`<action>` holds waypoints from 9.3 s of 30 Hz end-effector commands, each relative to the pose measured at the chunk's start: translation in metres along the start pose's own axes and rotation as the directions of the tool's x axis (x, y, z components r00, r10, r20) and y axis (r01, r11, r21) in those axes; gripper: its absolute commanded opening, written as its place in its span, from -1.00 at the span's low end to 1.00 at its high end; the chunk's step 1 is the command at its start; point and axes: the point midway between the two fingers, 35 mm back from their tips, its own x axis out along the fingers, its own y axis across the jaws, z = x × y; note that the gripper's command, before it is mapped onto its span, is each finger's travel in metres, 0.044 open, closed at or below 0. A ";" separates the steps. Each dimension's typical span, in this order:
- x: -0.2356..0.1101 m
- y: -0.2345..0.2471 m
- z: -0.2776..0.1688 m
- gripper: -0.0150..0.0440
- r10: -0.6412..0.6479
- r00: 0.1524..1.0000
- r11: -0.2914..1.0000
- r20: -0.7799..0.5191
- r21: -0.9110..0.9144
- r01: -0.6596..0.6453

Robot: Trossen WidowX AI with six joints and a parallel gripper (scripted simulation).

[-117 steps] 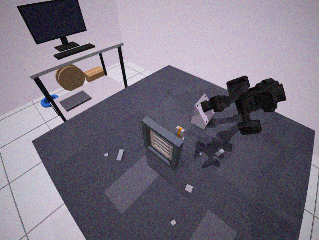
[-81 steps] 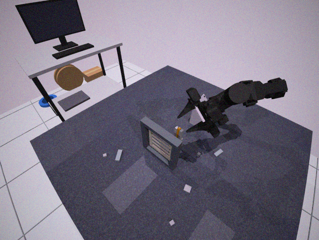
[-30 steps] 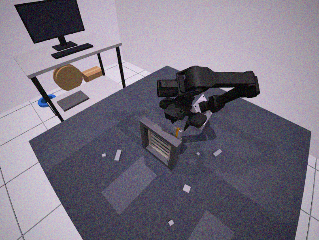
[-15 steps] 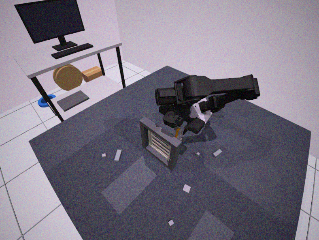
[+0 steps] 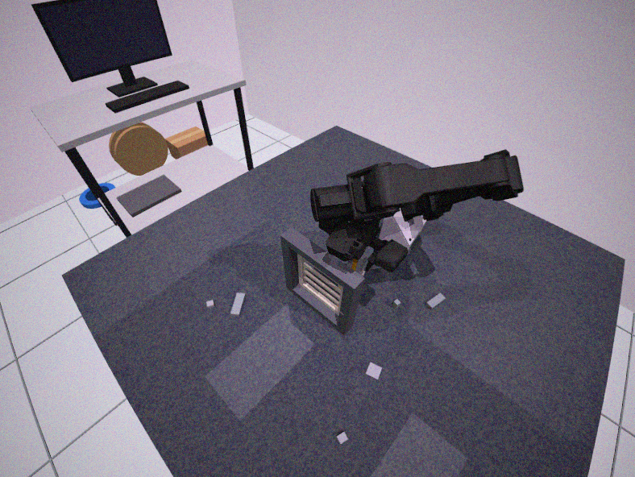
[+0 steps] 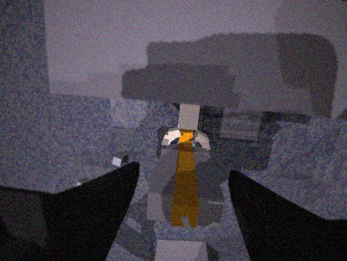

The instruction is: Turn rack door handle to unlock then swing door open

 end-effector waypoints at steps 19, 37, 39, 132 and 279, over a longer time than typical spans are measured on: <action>0.013 0.000 -0.002 -0.27 -0.006 1.000 1.000 -0.026 0.011 0.007; 0.013 0.000 -0.002 -0.43 -0.007 1.000 0.953 -0.026 -0.303 -0.002; 0.013 0.000 -0.003 -0.43 -0.007 1.000 0.919 -0.026 -0.395 -0.004; 0.013 0.000 -0.002 0.49 -0.006 1.000 -0.300 -0.026 -0.954 -0.027; 0.013 -0.012 -0.023 -0.43 -0.007 1.000 0.260 -0.027 0.965 0.028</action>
